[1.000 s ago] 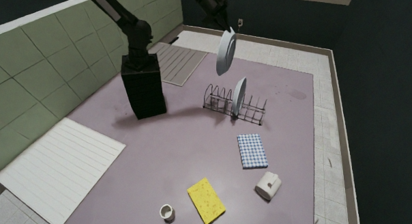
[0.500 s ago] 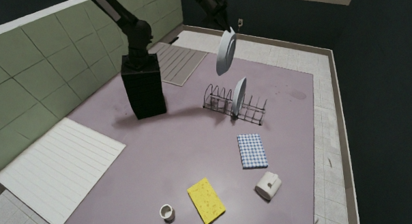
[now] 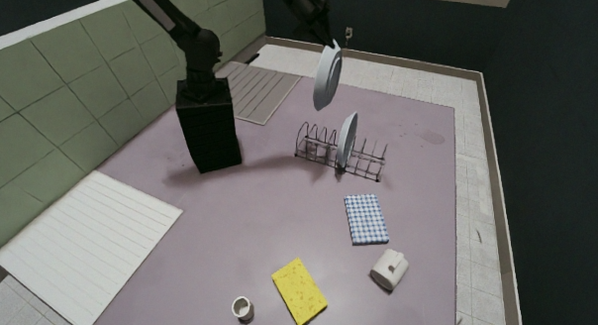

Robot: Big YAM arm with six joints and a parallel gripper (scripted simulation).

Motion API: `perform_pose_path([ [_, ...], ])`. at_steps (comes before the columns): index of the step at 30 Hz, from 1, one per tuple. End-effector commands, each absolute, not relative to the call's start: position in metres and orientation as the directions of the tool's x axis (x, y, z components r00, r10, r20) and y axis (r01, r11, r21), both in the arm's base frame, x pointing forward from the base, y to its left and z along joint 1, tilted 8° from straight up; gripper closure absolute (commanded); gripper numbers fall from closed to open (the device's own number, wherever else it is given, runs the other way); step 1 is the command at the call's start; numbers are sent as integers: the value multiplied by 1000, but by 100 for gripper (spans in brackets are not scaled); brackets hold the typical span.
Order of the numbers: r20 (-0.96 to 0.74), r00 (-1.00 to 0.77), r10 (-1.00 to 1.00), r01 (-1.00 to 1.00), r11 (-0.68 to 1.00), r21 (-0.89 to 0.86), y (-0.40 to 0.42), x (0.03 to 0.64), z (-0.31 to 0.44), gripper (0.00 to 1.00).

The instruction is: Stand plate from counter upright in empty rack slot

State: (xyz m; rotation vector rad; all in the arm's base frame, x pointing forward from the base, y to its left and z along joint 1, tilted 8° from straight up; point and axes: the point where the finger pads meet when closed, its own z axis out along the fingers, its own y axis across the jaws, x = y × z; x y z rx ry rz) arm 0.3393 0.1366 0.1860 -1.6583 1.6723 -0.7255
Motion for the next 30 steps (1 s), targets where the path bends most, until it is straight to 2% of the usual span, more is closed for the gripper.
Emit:
perform_pose_path([
  [1, -108, 26, -994, -575, 74, -815, 140, 350, 208, 100],
  [13, -109, 27, -994, -597, 71, -799, 144, 349, 176, 100],
  [16, -110, 29, -993, -593, 71, -802, 145, 348, 176, 100],
  [17, -150, 39, -988, -536, 106, -838, 153, 361, 216, 100],
  [23, -120, 32, -992, -583, 79, -808, 149, 354, 178, 100],
  [30, -142, 36, -989, -552, 99, -828, 151, 357, 197, 100],
])
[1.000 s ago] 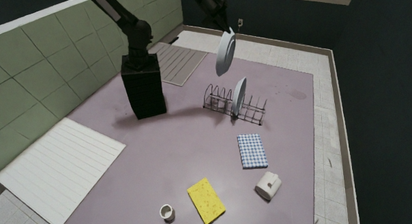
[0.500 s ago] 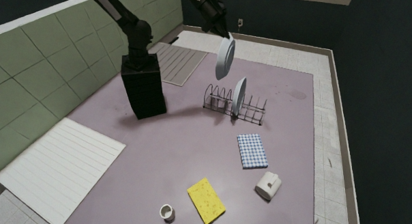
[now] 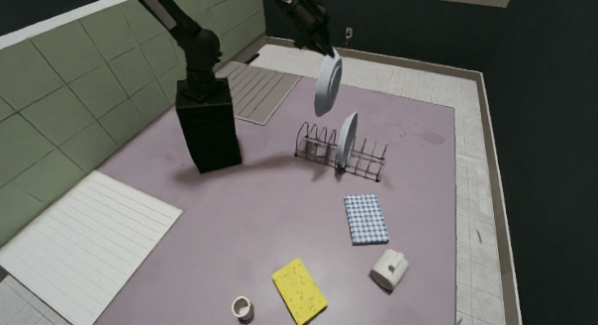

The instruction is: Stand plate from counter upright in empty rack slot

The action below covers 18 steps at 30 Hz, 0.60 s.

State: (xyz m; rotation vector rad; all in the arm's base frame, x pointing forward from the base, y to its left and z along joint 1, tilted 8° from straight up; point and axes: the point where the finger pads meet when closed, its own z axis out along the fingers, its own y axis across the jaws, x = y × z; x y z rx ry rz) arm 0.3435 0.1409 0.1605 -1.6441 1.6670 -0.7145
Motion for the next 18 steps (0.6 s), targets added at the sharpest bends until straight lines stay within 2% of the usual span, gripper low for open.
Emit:
perform_pose_path([
  [1, -142, 36, -989, -552, 99, -828, 151, 357, 197, 100],
  [18, -120, 32, -992, -584, 79, -808, 149, 353, 170, 100],
])
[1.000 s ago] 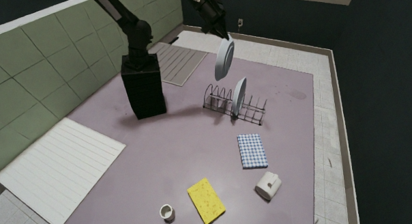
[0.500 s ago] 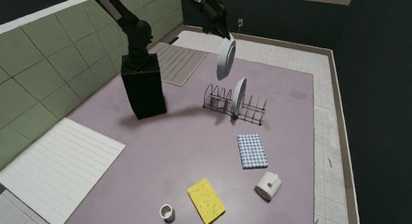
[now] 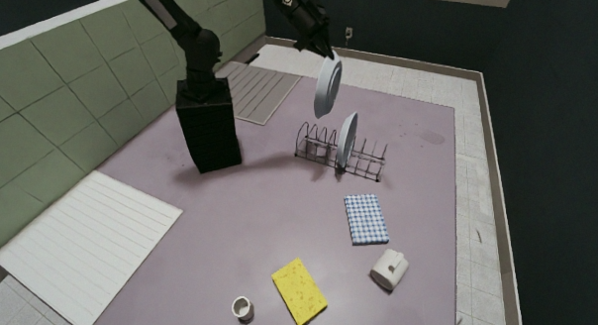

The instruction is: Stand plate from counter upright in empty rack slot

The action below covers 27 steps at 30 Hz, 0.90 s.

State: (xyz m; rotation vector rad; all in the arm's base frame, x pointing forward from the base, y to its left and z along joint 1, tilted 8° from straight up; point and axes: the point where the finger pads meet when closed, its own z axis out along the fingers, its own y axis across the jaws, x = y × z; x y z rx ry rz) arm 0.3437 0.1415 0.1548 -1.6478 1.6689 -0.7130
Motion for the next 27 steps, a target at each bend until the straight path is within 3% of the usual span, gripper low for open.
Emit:
perform_pose_path([
  [1, -120, 32, -992, -584, 79, -808, 149, 353, 170, 100],
  [3, -150, 37, -988, -542, 106, -834, 154, 362, 198, 100],
  [6, -112, 30, -993, -596, 72, -800, 148, 350, 157, 100],
  [27, -126, 32, -991, -575, 85, -814, 154, 360, 153, 100],
])
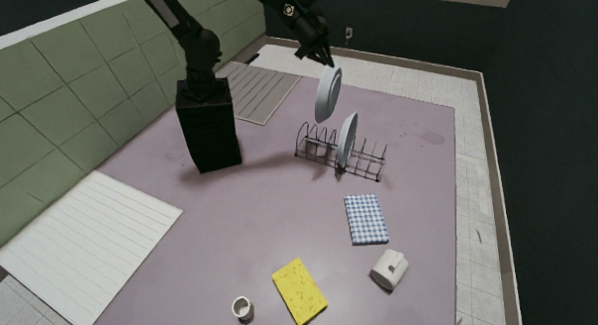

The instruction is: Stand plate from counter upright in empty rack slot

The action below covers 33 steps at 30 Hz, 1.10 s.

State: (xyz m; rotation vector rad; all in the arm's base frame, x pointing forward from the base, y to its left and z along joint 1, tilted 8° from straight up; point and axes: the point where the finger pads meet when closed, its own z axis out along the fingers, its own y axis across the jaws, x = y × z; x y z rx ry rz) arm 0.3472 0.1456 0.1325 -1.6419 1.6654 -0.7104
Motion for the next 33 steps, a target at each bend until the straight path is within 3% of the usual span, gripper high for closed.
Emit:
perform_pose_path([
  [1, -129, 33, -991, -572, 87, -816, 154, 359, 154, 100],
  [27, -135, 34, -990, -562, 93, -822, 155, 361, 149, 100],
  [33, -111, 29, -993, -596, 72, -800, 152, 356, 119, 100],
])
